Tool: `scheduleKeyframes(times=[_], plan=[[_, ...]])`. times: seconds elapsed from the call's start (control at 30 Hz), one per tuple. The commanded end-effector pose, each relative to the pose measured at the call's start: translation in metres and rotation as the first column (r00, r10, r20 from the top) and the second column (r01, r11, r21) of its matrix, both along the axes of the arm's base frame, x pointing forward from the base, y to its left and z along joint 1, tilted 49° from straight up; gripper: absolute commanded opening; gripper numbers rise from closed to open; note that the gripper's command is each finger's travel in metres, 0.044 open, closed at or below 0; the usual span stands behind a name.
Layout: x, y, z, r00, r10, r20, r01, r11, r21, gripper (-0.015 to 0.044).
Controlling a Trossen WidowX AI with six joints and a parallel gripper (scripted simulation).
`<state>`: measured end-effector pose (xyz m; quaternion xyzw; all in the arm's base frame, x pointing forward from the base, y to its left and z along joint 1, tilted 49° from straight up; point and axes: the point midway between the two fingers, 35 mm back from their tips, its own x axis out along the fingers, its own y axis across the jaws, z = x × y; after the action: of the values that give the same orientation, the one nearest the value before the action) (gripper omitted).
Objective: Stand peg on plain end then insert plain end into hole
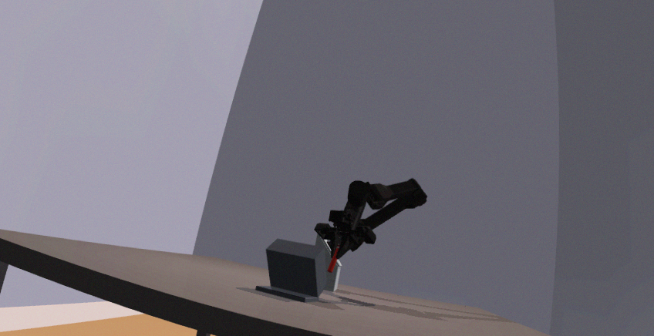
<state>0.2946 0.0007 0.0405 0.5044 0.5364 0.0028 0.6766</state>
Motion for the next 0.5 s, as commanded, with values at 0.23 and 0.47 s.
scheduleKeyframes(times=[0.23,0.47], plan=[[0.0039,-0.0073,-0.0061,0.997,-0.070,0.019,0.070,0.997,-0.012,0.0000],[0.0067,-0.0115,-0.0087,0.993,-0.112,0.036,0.113,0.993,-0.015,0.0000]])
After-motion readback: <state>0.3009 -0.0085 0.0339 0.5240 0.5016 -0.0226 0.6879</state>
